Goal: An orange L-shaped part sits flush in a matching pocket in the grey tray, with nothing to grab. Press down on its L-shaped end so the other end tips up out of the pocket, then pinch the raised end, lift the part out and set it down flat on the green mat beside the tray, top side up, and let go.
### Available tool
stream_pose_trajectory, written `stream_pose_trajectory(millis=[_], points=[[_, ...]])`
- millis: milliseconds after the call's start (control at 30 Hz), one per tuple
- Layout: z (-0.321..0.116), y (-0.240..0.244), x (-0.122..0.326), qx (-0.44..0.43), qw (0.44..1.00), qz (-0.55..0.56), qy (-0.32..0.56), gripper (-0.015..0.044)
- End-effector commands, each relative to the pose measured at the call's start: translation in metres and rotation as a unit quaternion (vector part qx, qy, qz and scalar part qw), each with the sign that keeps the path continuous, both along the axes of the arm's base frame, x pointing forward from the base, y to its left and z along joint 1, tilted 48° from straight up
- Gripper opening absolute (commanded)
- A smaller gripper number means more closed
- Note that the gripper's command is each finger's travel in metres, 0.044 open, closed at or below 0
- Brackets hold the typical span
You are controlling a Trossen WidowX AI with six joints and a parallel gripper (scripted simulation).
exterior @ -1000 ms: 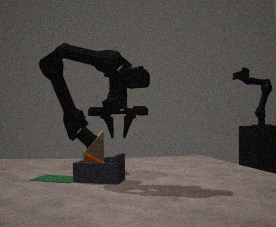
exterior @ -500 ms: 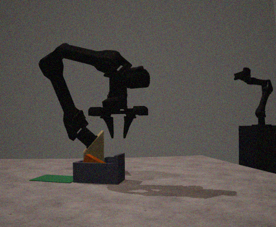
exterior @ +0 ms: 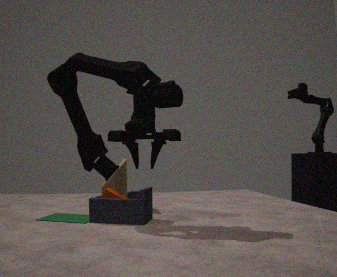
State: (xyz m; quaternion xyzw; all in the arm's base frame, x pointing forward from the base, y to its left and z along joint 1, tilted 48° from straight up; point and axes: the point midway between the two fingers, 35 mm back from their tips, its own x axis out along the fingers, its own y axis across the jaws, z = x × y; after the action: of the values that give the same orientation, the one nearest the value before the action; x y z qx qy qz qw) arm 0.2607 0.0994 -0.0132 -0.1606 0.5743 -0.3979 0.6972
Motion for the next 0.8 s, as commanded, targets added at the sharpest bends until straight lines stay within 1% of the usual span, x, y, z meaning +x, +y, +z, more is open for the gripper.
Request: stream_pose_trajectory(millis=[0, 567, 667, 767], points=[[0.0, 0.0, 0.0, 0.0, 1.0, 0.002, 0.0, 0.018], [0.0, 0.0, 0.0, 0.0, 1.0, 0.002, 0.0, 0.018], [-0.011, -0.011, 0.001, 0.001, 1.0, -0.001, 0.0, 0.018], [-0.033, -0.037, 0.002, 0.0, 1.0, -0.003, 0.0, 0.018]])
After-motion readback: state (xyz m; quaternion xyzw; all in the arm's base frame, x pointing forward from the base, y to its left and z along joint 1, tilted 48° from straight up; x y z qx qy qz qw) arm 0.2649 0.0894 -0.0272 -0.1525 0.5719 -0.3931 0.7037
